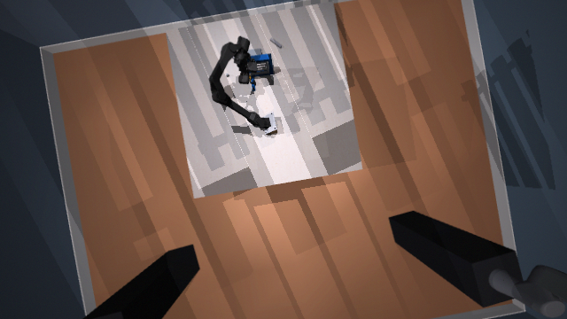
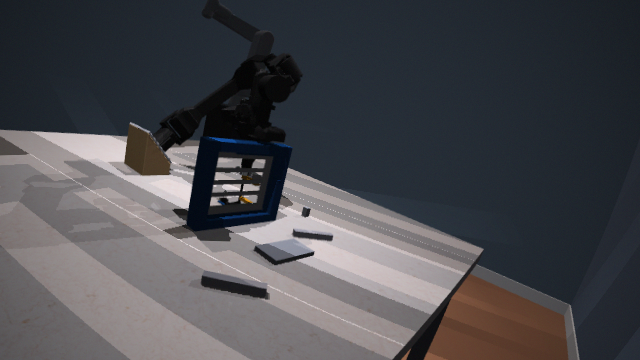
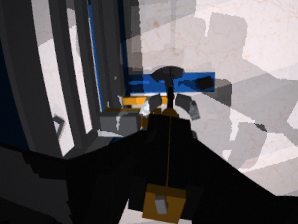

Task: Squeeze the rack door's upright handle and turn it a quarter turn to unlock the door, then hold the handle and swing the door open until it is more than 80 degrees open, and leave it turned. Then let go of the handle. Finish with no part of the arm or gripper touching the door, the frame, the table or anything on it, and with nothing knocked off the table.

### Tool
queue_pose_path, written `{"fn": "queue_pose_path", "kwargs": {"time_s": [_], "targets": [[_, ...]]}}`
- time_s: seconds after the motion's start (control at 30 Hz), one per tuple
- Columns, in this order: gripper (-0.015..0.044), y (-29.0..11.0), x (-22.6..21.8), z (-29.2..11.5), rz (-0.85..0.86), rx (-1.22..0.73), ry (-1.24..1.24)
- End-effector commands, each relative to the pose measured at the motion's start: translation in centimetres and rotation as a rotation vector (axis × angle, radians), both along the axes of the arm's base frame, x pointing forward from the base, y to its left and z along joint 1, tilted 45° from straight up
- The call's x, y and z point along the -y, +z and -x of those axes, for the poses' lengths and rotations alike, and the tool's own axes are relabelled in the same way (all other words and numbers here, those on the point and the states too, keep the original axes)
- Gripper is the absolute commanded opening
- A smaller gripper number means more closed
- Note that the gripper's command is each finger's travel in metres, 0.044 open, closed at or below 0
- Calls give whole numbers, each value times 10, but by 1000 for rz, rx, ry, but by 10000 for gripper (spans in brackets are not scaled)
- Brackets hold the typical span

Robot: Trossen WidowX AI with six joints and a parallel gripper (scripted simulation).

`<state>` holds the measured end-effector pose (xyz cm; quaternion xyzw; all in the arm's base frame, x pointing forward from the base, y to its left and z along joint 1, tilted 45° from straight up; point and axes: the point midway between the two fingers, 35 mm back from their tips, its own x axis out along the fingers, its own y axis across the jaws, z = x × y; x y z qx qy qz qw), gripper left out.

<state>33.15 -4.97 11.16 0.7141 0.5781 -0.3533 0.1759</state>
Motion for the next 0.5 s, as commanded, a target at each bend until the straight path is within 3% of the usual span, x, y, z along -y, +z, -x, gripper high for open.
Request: {"fn": "queue_pose_path", "kwargs": {"time_s": [0.0, 0.17, 0.47], "targets": [[54, -1, 0, 0, 3, -2, 1], [22, -1, 0, 0, 3, -2, 1], [22, -2, 1, 5, 12, 72, 76]]}}
